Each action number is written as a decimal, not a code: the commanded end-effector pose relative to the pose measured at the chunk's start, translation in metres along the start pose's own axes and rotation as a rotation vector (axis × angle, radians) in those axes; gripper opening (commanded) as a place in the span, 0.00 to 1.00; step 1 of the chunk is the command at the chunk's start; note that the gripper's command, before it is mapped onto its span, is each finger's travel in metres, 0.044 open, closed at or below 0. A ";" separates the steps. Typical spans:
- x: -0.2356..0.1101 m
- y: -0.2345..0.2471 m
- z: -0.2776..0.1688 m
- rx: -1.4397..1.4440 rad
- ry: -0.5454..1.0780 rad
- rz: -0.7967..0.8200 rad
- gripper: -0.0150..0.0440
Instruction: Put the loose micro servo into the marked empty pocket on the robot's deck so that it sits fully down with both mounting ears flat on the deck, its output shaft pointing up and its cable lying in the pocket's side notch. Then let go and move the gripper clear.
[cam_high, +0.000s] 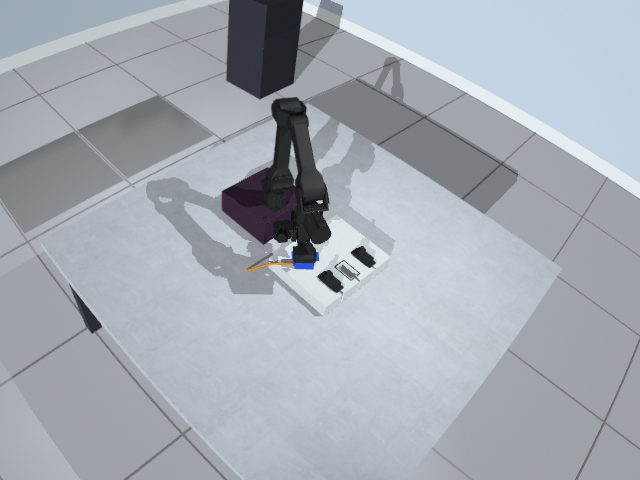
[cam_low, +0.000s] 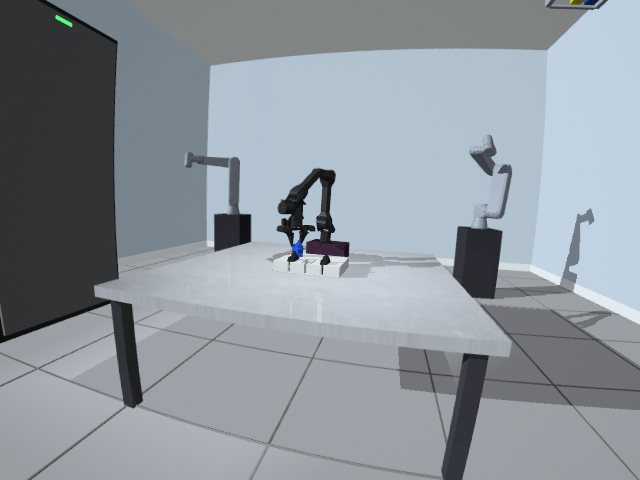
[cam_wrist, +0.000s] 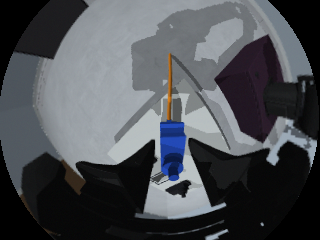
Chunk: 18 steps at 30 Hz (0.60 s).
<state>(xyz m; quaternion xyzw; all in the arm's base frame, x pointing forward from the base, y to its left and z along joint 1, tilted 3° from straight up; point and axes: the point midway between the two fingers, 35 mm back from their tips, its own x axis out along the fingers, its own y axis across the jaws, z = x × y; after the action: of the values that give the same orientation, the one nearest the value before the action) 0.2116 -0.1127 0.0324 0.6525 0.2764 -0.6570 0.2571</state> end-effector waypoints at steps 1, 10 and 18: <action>0.001 0.000 -0.001 0.004 0.004 0.000 0.42; -0.008 0.001 -0.001 0.004 0.004 0.000 0.25; -0.030 -0.008 0.002 0.004 0.004 -0.001 0.25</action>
<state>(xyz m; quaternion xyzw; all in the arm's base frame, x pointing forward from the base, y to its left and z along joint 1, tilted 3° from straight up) 0.2052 -0.1096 0.0528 0.6499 0.2791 -0.6600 0.2531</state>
